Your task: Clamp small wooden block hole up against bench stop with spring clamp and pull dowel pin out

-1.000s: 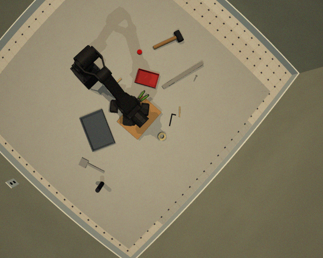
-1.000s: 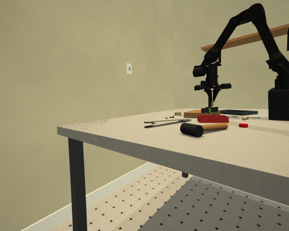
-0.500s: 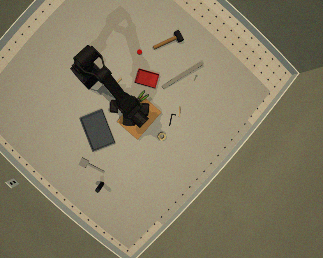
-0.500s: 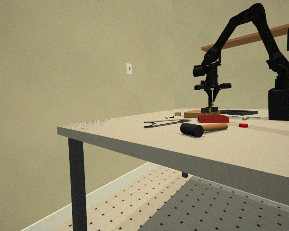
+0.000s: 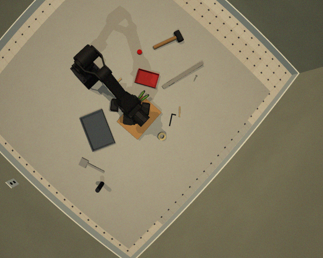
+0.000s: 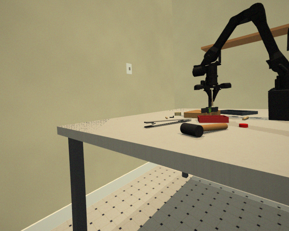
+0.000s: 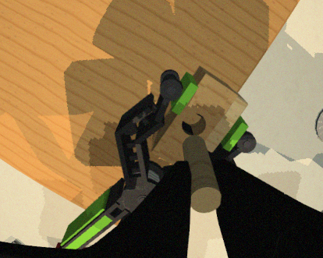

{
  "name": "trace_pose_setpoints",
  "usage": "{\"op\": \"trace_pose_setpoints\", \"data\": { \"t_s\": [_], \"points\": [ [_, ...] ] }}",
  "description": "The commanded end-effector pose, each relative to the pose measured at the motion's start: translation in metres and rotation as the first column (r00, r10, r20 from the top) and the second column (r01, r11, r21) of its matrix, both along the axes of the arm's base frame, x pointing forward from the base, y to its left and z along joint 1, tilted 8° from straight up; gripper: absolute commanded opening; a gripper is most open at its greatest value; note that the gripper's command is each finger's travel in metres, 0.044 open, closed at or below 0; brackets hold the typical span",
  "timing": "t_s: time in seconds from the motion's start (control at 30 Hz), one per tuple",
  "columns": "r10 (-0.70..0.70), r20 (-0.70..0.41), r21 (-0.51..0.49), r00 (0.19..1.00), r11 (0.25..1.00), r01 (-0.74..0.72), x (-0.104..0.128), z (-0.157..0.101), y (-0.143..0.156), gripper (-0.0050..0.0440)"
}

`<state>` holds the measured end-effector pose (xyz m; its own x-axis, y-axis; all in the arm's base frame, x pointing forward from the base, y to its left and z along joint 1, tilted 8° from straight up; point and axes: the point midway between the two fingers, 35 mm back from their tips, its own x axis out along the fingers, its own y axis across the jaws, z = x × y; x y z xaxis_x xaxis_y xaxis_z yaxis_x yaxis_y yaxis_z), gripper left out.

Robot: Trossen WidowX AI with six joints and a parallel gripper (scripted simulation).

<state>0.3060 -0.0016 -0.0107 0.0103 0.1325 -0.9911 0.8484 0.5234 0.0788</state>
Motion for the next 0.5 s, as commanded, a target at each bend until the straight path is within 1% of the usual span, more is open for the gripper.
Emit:
{"op": "trace_pose_setpoints", "data": {
  "t_s": [0.0,0.47],
  "points": [
    [-0.009,0.001,-0.001,1.0,1.0,0.009,0.0,0.002,0.004,0.0],
    [-0.047,-0.004,-0.003,0.999,0.999,0.047,-0.001,0.007,0.016,0.0]
  ]
}}
